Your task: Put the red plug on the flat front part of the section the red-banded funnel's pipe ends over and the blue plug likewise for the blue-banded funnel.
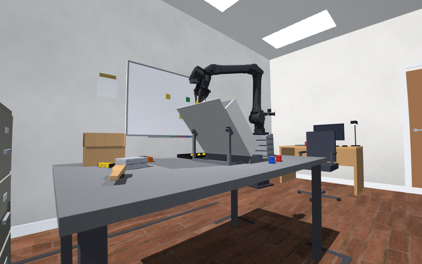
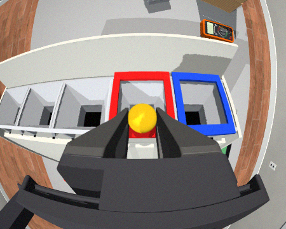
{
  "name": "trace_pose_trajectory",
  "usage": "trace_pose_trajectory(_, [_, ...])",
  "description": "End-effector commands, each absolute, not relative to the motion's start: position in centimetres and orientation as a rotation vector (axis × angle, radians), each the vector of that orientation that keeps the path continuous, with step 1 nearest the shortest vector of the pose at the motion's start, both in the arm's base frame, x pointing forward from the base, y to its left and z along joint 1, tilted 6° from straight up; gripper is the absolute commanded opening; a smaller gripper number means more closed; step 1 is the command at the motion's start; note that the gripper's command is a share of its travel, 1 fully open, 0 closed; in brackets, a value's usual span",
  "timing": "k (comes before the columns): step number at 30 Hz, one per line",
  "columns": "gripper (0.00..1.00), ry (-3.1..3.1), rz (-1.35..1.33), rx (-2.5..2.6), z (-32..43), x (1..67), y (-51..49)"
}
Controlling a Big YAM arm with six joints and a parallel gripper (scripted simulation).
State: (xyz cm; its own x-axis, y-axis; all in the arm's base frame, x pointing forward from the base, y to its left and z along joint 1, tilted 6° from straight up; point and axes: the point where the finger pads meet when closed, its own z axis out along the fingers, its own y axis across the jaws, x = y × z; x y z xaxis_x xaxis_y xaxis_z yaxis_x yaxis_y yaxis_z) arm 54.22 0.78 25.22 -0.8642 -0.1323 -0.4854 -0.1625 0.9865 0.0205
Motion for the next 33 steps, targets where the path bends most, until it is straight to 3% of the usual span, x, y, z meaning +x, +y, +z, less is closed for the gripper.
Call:
trace_pose_trajectory(1, [0.00, 2.588, 0.083, -0.207, 27.5, 55.6, 1.3])
trace_pose_trajectory(18, [0.00, 2.567, 0.086, -0.203, 27.9, 56.0, 1.4])
trace_pose_trajectory(19, [0.59, 2.608, 0.083, -0.204, 26.2, 54.5, 0.8])
trace_pose_trajectory(33, [0.59, 2.608, 0.083, -0.204, 26.2, 54.5, 0.8])
